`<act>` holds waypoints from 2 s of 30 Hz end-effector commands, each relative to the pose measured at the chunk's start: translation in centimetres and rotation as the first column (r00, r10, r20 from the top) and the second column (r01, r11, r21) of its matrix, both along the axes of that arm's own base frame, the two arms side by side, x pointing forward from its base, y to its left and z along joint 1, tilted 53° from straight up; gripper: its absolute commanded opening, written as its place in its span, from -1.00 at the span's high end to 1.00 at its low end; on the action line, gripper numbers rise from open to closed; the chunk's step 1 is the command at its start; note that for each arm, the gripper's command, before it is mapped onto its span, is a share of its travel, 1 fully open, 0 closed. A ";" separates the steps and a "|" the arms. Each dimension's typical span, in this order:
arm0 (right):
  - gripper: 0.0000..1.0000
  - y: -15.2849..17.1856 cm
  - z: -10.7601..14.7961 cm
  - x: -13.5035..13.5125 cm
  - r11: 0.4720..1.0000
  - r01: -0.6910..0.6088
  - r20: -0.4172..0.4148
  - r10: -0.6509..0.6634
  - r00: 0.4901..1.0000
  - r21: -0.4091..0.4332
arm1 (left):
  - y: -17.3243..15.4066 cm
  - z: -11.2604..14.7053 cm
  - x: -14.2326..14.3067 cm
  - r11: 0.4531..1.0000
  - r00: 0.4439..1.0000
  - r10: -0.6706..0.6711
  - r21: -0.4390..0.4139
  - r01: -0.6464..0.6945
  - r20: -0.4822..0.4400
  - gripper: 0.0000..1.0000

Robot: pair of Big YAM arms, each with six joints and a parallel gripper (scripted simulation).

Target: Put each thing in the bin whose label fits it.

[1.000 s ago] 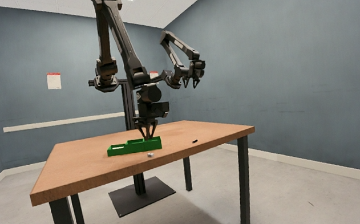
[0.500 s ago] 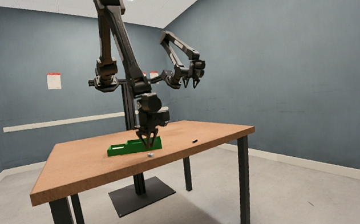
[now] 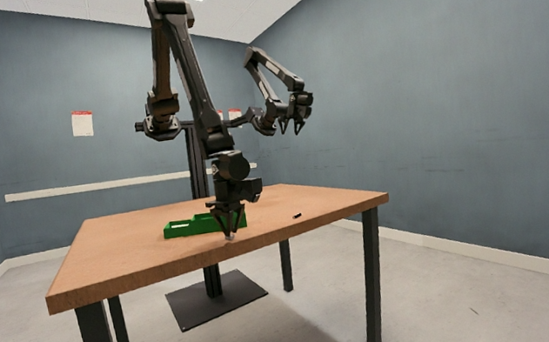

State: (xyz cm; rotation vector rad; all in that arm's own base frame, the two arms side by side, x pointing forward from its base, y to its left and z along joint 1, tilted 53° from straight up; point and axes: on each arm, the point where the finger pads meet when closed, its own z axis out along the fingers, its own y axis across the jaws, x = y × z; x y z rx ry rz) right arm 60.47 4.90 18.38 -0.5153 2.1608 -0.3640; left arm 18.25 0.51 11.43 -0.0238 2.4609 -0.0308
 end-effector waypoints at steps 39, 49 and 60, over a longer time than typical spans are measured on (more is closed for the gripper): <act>0.81 -0.3 -1.1 0.4 1.000 0.000 -0.003 0.000 1.000 -0.002 | 0.1 2.7 0.4 1.000 0.999 0.004 0.002 -0.004 0.048 -1.00; 0.81 -1.1 -0.9 0.2 1.000 0.007 0.002 -0.007 1.000 -0.007 | 0.1 2.7 0.4 1.000 0.999 0.004 0.002 -0.004 0.048 -1.00; 0.81 0.5 0.9 -2.5 1.000 -0.004 -0.004 0.004 1.000 0.005 | 0.1 2.7 0.4 1.000 0.999 0.004 0.002 -0.004 0.048 -1.00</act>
